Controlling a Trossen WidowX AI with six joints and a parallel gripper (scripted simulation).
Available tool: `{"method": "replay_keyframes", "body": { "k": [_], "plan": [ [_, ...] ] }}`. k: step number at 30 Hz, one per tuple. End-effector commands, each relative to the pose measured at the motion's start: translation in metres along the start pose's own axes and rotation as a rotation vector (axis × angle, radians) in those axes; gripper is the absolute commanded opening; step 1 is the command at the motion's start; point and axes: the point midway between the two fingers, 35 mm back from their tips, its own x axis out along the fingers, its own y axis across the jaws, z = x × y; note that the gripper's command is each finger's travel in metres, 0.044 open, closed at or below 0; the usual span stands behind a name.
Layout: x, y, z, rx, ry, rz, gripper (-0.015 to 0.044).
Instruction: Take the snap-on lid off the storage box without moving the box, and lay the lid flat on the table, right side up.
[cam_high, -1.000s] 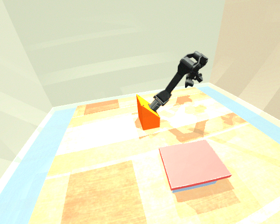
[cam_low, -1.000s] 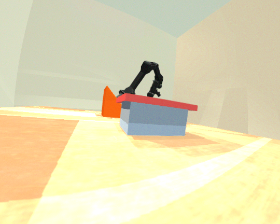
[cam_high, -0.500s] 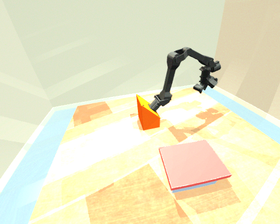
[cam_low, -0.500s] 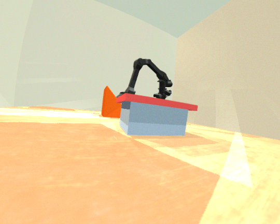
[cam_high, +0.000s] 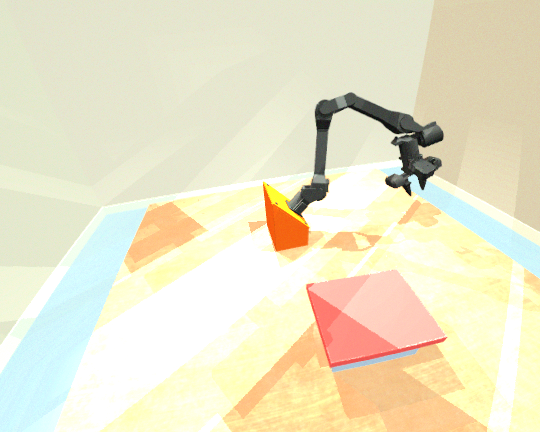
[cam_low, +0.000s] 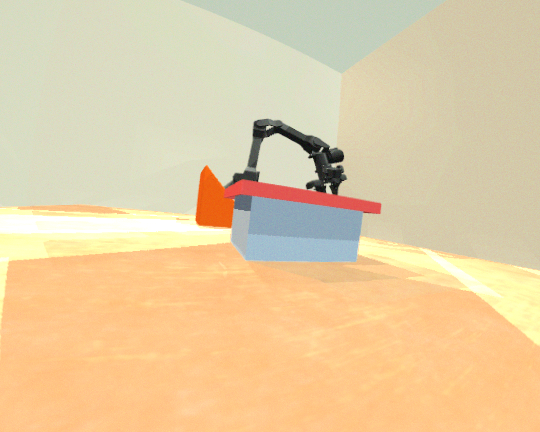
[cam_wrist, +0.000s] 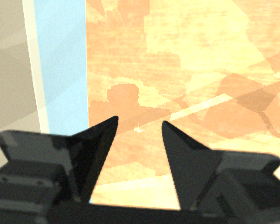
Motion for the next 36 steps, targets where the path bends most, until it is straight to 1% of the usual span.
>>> {"method": "replay_keyframes", "body": {
  "k": [1,6,9,16,18,22,26,29,36],
  "plan": [
    [0.003,-0.011,0.035,0.069,-0.101,-0.007,0.0235],
    [0.004,-0.038,0.089,0.202,-0.243,-0.019,0.0235],
    [0.004,-0.05,0.105,0.259,-0.278,-0.026,0.0235],
    [-0.012,-0.12,0.174,0.548,-0.445,-0.029,0.0235],
    [-0.014,-0.128,0.18,0.577,-0.461,-0.028,0.0235],
    [-0.035,-0.175,0.207,0.749,-0.549,-0.008,0.0235],
    [-0.061,-0.224,0.224,0.936,-0.637,0.039,0.0235],
    [-0.071,-0.241,0.228,0.999,-0.667,0.061,0.0235],
    [-0.12,-0.318,0.224,1.304,-0.807,0.219,0.0235]
  ]
}}
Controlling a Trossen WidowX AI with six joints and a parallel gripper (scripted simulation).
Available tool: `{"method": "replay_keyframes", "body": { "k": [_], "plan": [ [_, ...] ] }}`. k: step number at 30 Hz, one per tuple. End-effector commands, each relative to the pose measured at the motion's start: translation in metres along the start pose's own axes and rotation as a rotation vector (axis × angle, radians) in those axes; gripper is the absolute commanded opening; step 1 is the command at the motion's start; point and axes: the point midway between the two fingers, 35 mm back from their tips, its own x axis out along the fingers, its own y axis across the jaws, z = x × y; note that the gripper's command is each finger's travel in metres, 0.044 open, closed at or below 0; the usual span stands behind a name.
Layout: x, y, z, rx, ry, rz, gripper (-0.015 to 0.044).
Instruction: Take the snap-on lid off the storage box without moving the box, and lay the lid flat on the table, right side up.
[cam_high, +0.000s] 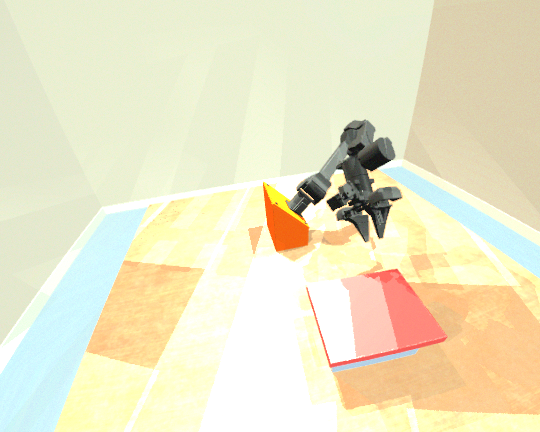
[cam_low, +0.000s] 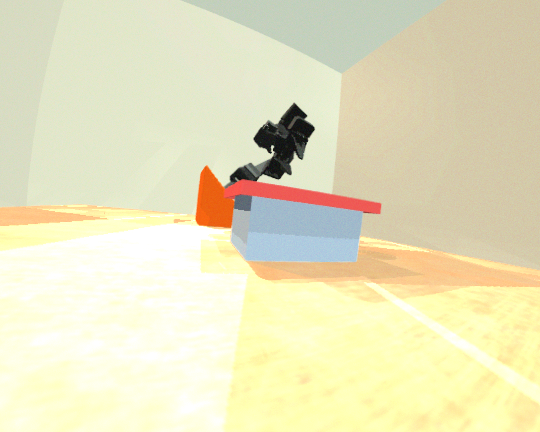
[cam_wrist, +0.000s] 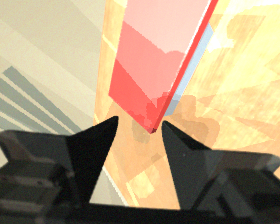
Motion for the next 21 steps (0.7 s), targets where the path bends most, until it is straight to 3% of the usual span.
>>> {"method": "replay_keyframes", "body": {
  "k": [1,13,21],
  "plan": [
    [-0.008,-0.009,0.034,0.146,-0.031,0.034,0.0235],
    [-0.011,-0.014,0.048,0.207,-0.043,0.056,0.0235],
    [0.026,-0.053,0.04,0.208,-0.041,0.058,0.0235]
  ]
}}
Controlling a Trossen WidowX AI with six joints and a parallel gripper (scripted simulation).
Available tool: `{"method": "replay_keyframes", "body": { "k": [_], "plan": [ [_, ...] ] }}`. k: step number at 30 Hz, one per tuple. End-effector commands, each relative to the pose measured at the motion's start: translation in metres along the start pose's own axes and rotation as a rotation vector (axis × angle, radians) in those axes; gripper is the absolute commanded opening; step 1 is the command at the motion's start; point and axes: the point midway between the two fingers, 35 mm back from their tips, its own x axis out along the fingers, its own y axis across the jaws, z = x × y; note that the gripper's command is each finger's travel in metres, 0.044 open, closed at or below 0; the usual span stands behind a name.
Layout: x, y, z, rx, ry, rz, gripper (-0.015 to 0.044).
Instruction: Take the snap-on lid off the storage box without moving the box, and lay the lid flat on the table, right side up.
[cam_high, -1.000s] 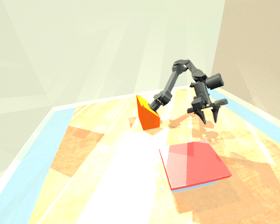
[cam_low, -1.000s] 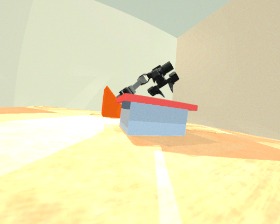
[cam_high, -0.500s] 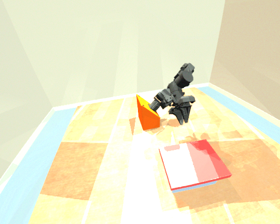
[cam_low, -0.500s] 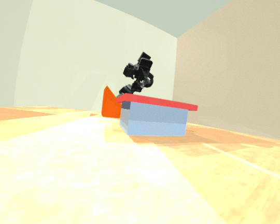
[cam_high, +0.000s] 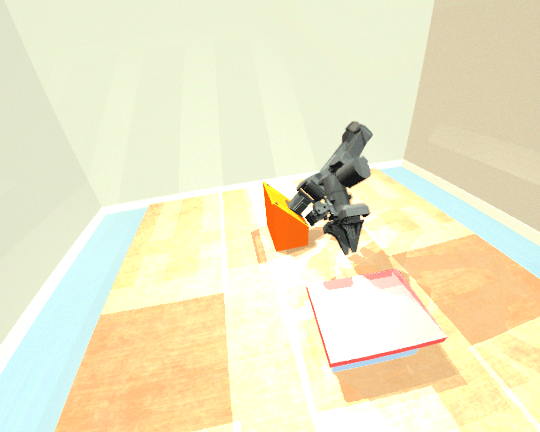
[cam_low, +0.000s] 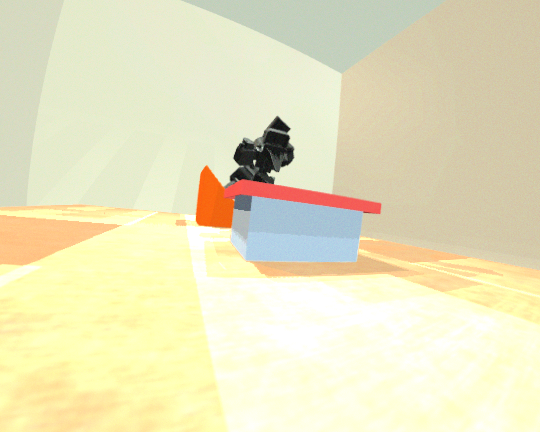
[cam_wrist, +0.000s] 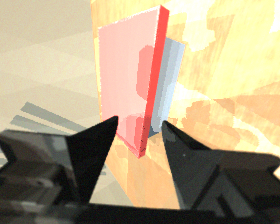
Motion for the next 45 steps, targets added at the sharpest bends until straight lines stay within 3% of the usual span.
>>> {"method": "replay_keyframes", "body": {
  "k": [1,45],
  "plan": [
    [0.005,-0.007,0.001,0.007,-0.003,0.009,0.0235],
    [0.07,-0.006,0.001,0.007,-0.001,0.01,0.0235]
  ]
}}
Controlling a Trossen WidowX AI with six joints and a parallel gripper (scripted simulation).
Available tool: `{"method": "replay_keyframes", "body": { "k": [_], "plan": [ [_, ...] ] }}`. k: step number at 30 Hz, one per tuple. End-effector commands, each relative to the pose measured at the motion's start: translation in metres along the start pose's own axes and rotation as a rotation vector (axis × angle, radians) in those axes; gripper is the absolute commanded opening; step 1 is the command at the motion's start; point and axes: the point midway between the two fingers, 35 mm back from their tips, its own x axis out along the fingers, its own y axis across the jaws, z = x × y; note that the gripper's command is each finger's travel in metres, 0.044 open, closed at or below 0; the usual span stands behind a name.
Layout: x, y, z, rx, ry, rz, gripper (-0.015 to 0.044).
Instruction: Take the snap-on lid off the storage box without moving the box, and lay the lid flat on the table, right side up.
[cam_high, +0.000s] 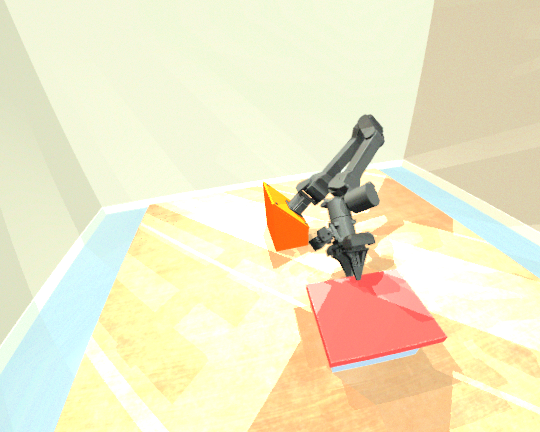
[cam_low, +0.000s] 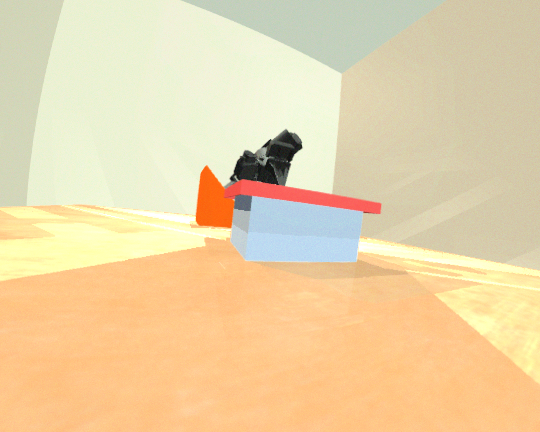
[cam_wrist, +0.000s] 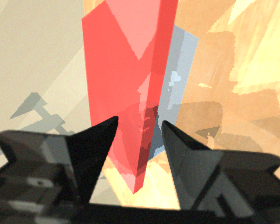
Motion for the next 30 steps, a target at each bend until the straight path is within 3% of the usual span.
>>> {"method": "replay_keyframes", "body": {
  "k": [1,5,7,18,22,30],
  "plan": [
    [0.0069,0.0008,-0.0003,0.004,0.0,0.004,0.0235],
    [0.0108,0.0,-0.0005,0.004,0.001,0.005,0.0235],
    [0.0108,0.0,-0.0005,0.004,0.001,0.005,0.0183],
    [0.0108,0.0,-0.0005,0.004,0.001,0.005,0.0109],
    [0.0108,0.0,-0.0005,0.004,0.001,0.005,0.0004],
    [0.0096,0.0001,-0.0004,0.002,0.002,0.002,0.0]
  ]
}}
